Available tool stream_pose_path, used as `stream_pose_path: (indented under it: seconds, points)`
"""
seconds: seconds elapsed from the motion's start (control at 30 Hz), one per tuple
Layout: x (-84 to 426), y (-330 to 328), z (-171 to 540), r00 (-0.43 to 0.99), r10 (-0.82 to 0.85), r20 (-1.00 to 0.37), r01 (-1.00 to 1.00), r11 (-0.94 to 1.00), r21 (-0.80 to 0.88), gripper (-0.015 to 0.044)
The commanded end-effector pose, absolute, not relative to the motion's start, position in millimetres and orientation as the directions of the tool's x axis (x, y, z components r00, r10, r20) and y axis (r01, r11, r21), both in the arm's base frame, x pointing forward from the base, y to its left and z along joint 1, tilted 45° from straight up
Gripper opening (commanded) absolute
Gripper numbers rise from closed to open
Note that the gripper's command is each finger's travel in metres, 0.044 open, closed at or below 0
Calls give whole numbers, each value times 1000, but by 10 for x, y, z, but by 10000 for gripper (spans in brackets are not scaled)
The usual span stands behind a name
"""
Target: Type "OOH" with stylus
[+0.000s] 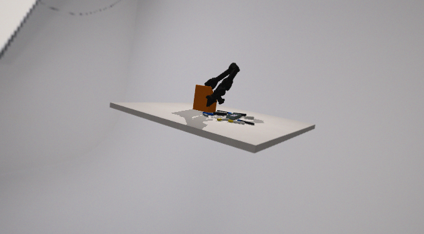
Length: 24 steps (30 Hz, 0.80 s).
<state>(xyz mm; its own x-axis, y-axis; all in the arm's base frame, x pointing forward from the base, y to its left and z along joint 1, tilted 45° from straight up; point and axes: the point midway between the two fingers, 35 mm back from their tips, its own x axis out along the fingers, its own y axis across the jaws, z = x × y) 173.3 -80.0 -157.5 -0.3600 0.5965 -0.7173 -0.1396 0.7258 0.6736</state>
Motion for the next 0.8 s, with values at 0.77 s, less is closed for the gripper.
stream_pose_path:
  seconds: [0.77]
  points:
    - [1747,-659,-1749,-368,596,-714,-145,722,677,150]
